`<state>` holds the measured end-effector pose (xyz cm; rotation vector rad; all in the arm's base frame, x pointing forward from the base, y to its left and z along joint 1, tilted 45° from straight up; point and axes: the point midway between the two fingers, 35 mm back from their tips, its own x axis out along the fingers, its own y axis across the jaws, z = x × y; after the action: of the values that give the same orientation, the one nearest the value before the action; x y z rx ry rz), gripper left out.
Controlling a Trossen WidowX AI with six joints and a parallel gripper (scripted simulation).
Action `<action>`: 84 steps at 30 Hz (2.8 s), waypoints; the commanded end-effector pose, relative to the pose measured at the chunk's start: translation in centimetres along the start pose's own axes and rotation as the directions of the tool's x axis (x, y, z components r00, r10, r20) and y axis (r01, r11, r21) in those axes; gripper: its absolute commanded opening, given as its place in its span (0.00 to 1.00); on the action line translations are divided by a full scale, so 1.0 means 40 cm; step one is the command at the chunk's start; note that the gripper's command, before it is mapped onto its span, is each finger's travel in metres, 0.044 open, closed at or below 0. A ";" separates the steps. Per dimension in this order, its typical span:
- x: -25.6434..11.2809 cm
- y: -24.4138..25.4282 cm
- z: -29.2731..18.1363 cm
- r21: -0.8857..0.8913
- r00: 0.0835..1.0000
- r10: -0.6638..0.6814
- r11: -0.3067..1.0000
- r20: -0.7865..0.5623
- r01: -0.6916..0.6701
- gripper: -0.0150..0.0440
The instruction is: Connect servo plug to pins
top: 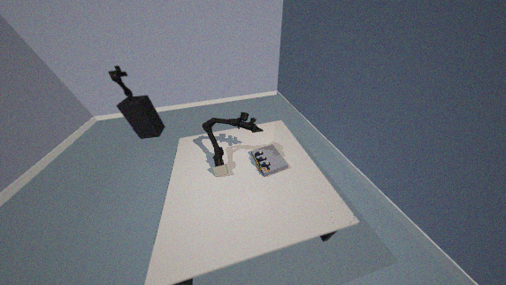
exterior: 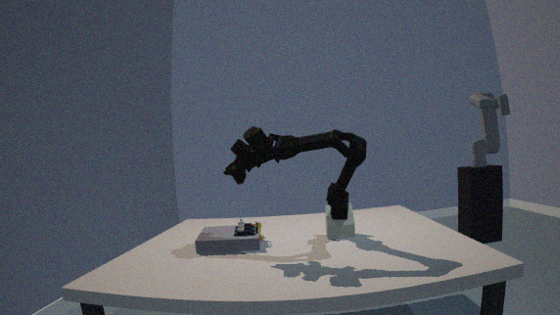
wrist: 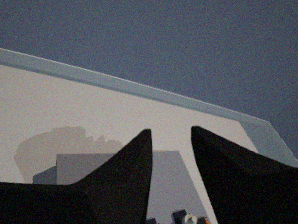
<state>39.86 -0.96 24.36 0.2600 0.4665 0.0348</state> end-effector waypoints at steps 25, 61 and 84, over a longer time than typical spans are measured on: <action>0.251 -0.134 -0.232 0.455 0.803 0.096 0.860 -0.588 0.231 0.45; 0.363 -0.274 -0.585 0.480 0.312 0.487 0.268 -0.816 0.836 0.45; 0.394 -0.225 -0.664 0.480 0.312 0.488 0.268 -0.815 0.835 0.45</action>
<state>41.97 -2.30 -7.37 1.5339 1.8279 -0.5212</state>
